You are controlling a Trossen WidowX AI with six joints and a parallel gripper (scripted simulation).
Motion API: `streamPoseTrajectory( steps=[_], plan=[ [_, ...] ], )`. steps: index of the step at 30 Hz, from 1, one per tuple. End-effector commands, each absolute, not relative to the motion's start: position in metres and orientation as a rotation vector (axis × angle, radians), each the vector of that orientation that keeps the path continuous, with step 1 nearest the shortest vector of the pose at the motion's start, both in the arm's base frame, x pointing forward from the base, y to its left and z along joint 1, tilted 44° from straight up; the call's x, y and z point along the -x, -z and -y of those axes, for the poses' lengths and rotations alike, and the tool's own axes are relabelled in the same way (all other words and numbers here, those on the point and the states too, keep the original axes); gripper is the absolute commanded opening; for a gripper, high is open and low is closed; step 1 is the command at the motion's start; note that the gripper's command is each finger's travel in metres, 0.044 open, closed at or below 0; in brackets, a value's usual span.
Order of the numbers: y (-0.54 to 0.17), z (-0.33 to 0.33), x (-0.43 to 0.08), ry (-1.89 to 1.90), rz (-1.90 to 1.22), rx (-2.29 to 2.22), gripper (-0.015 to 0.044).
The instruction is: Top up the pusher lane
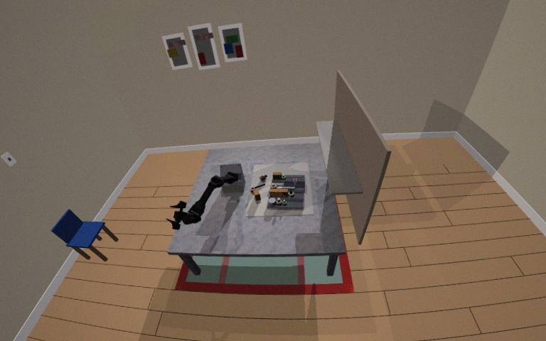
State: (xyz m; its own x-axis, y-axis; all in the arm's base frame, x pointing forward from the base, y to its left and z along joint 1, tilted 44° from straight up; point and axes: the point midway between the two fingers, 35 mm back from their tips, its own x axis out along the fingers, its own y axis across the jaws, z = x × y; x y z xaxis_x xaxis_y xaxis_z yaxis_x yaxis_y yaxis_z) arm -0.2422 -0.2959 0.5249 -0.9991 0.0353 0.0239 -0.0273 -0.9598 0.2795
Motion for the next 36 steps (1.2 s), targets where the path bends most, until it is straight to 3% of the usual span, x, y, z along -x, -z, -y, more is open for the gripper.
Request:
streamPoseTrajectory(
  steps=[1, 8, 20, 29, 36],
  plan=[
    [-0.524, 0.297, 0.241, -3.083, -0.436, -0.043, 0.0426],
    [-0.493, 0.348, 0.187, -3.327, -0.298, 0.047, 0.0440],
    [-0.408, 0.407, 0.007, -3.882, 0.214, 0.236, 0.0440],
    [-0.324, 0.380, -0.130, -4.151, 0.895, 0.316, 0.0440],
    [-0.255, 0.314, -0.215, -4.192, 1.643, 0.259, 0.0440]
  ],
)
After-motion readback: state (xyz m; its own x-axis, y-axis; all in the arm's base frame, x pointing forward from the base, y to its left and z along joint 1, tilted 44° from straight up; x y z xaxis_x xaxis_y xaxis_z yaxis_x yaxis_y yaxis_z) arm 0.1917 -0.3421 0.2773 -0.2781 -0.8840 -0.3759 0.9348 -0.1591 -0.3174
